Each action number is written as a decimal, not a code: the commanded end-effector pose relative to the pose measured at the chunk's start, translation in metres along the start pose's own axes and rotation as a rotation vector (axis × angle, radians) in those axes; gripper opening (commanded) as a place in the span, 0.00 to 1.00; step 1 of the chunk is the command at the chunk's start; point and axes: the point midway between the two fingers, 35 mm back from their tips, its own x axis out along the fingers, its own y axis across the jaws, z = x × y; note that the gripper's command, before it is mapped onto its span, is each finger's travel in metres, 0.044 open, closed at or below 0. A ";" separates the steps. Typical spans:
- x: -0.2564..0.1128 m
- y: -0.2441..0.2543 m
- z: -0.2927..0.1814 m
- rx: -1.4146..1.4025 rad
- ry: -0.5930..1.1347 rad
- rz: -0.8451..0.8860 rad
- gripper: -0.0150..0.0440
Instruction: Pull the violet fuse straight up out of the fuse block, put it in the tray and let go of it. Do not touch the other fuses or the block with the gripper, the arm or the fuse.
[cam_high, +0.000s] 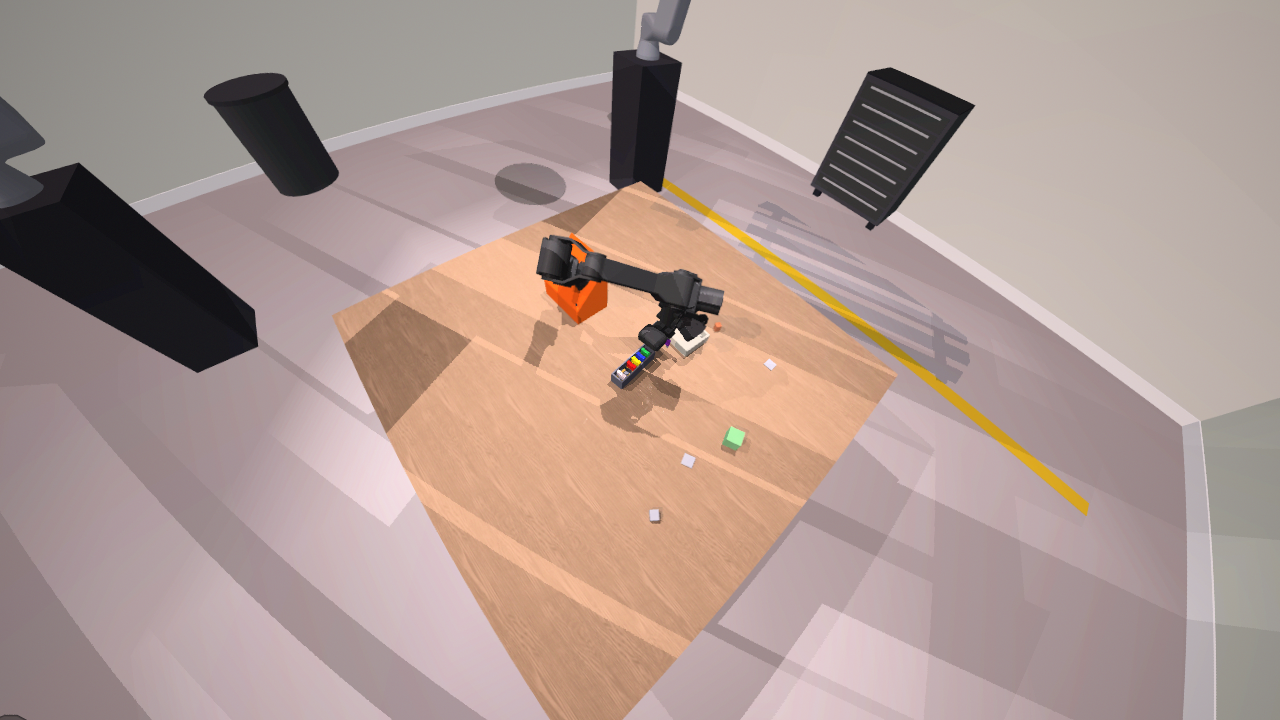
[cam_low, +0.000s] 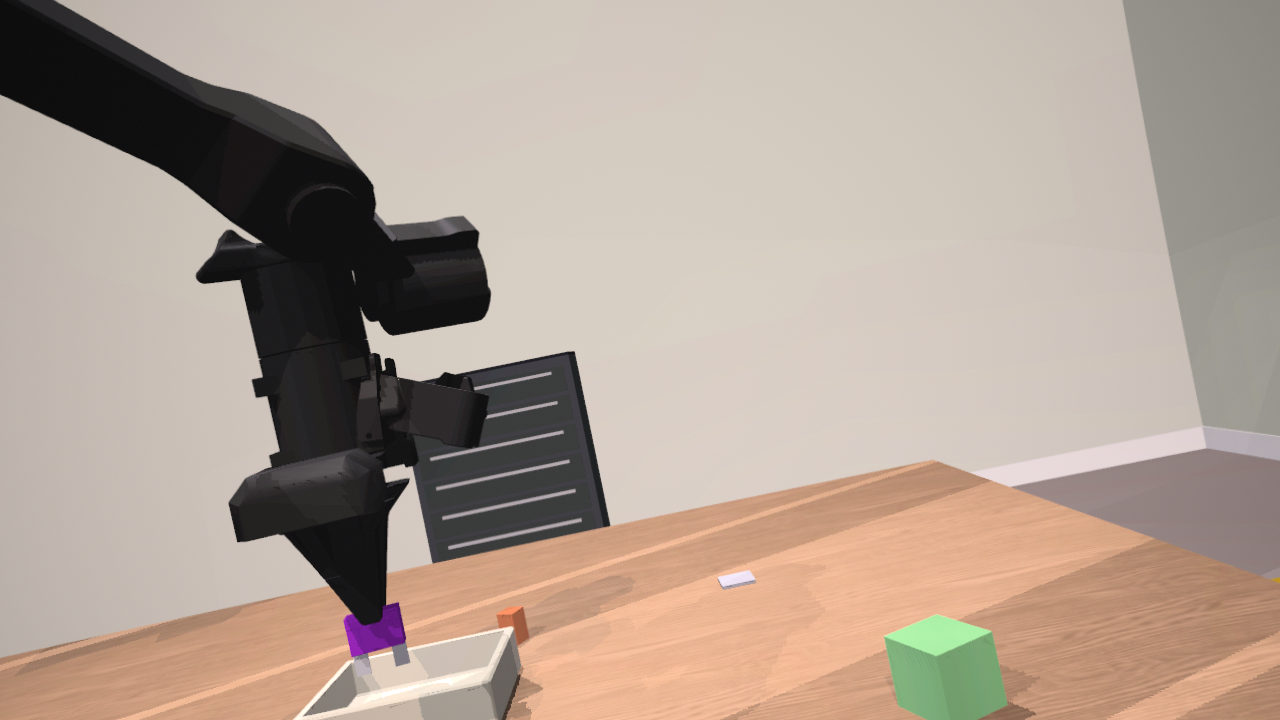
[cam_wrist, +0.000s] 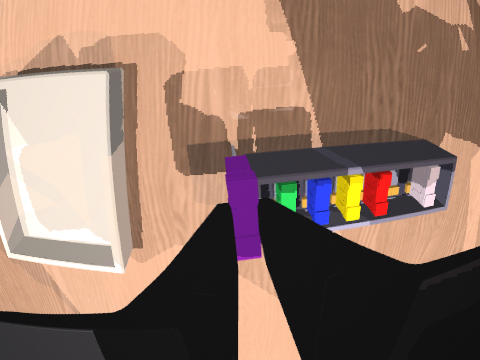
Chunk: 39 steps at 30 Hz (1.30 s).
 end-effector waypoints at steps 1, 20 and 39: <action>-0.001 0.020 0.003 0.004 0.001 0.005 0.25; 0.008 0.122 -0.007 0.011 0.006 -0.011 0.25; 0.035 0.121 -0.007 0.011 0.005 -0.012 0.25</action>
